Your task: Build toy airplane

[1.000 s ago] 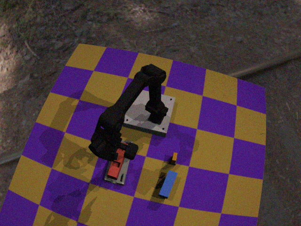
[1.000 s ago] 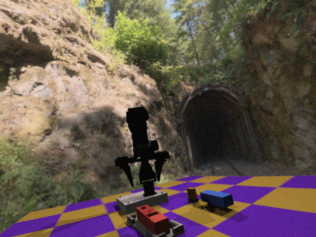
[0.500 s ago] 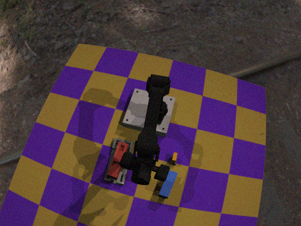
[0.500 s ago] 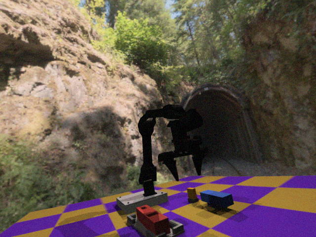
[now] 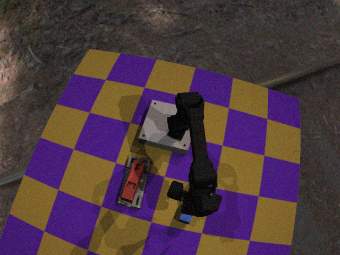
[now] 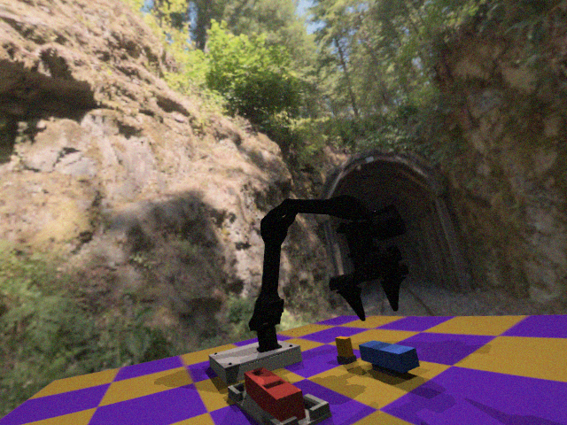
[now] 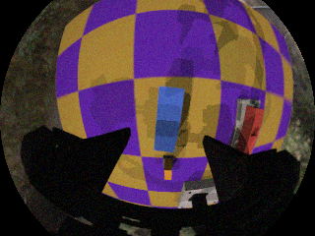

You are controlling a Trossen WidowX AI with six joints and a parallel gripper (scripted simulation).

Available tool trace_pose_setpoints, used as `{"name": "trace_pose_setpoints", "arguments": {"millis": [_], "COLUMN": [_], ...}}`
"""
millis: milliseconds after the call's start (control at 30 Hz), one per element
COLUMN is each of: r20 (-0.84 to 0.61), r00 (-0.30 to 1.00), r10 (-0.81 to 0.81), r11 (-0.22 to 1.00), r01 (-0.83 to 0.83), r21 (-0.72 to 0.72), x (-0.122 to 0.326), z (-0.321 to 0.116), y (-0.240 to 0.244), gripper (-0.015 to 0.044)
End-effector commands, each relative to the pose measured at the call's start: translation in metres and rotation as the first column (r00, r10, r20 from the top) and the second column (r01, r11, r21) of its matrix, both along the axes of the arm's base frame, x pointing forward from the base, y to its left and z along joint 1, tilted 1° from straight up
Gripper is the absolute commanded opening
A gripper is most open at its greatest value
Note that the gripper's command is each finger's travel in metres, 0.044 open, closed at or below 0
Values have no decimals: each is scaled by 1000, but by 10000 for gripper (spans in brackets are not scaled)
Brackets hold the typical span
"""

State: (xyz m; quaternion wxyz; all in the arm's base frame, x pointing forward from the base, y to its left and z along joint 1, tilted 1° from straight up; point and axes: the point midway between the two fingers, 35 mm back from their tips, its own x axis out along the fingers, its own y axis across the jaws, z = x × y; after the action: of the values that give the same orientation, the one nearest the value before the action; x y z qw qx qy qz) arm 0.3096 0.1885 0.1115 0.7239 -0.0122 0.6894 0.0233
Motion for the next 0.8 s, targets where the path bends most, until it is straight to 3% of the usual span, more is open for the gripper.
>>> {"name": "trace_pose_setpoints", "arguments": {"millis": [0,767], "r20": [-29,-29], "r00": [1000,1000], "r10": [-5,-5], "r11": [1000,1000], "r01": [5,5], "r21": [-16,-16], "x": [-5,-4], "z": [-32,-63], "y": [0,0], "gripper": [440,440]}}
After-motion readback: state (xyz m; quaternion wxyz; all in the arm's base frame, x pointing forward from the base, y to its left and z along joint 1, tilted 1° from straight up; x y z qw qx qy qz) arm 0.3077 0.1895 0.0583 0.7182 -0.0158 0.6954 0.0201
